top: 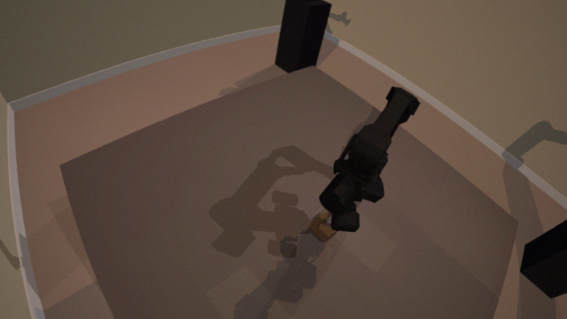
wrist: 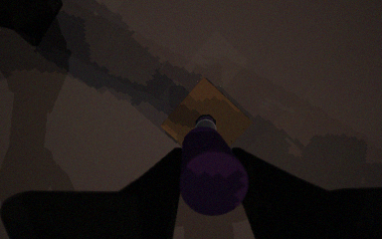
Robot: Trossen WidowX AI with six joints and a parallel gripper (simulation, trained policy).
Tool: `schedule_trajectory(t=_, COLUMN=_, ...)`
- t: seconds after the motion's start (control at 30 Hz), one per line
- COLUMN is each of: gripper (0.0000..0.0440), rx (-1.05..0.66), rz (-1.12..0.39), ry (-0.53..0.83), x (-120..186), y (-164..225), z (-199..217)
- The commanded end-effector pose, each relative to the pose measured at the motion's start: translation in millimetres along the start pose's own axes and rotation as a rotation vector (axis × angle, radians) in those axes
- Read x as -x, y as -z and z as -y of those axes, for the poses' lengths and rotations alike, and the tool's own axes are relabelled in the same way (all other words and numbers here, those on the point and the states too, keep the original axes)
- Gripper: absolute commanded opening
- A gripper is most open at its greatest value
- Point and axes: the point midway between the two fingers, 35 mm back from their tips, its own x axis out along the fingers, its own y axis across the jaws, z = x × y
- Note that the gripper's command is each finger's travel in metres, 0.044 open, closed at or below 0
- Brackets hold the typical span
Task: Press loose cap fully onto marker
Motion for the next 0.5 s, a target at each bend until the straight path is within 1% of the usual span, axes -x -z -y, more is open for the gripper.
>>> schedule_trajectory(t=0.0, gripper=0.0000, rx=-0.010, rz=-0.001, ry=0.002, x=-5.9, y=-0.5, z=-1.1)
schedule_trajectory(t=0.47, gripper=0.0000, rx=-0.003, rz=0.033, ry=-0.009, x=-35.2, y=-1.3, z=-1.2)
